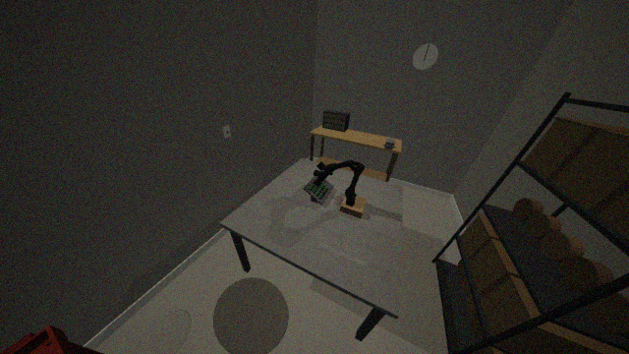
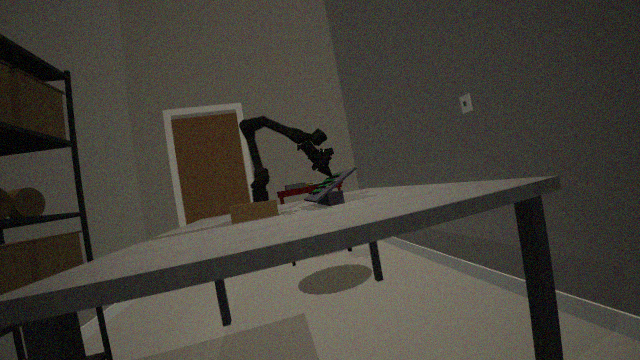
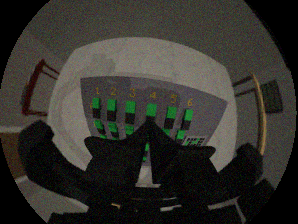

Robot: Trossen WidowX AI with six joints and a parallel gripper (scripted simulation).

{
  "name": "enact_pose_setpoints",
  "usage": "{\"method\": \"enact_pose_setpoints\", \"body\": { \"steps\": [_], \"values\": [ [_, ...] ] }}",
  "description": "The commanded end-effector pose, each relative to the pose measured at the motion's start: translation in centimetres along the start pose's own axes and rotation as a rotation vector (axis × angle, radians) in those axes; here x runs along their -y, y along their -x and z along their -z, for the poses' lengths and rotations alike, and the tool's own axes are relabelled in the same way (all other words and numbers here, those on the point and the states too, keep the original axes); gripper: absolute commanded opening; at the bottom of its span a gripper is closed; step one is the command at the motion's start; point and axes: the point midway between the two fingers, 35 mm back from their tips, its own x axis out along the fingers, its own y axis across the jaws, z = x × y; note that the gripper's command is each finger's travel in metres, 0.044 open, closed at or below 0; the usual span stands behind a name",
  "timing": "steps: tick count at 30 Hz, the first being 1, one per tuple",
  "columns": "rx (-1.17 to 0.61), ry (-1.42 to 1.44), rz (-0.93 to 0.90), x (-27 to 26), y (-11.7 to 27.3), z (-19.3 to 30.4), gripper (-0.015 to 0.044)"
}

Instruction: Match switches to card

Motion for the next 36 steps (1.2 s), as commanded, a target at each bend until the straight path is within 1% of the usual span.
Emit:
{"method": "enact_pose_setpoints", "body": {
  "steps": [1,25,27,30,31,36],
  "values": [
    [0.001,-0.003,0.003,0.0,-0.1,0.0,0.0],
    [0.001,-0.003,0.003,0.0,-0.4,0.0,0.0],
    [-0.004,0.0,0.001,0.0,0.7,-0.1,0.0],
    [-0.023,-0.002,0.003,0.1,5.0,-0.3,0.0],
    [-0.026,-0.003,0.003,0.0,5.8,-0.3,0.0],
    [-0.028,-0.003,0.003,-0.2,6.1,-0.2,0.0]
  ]
}}
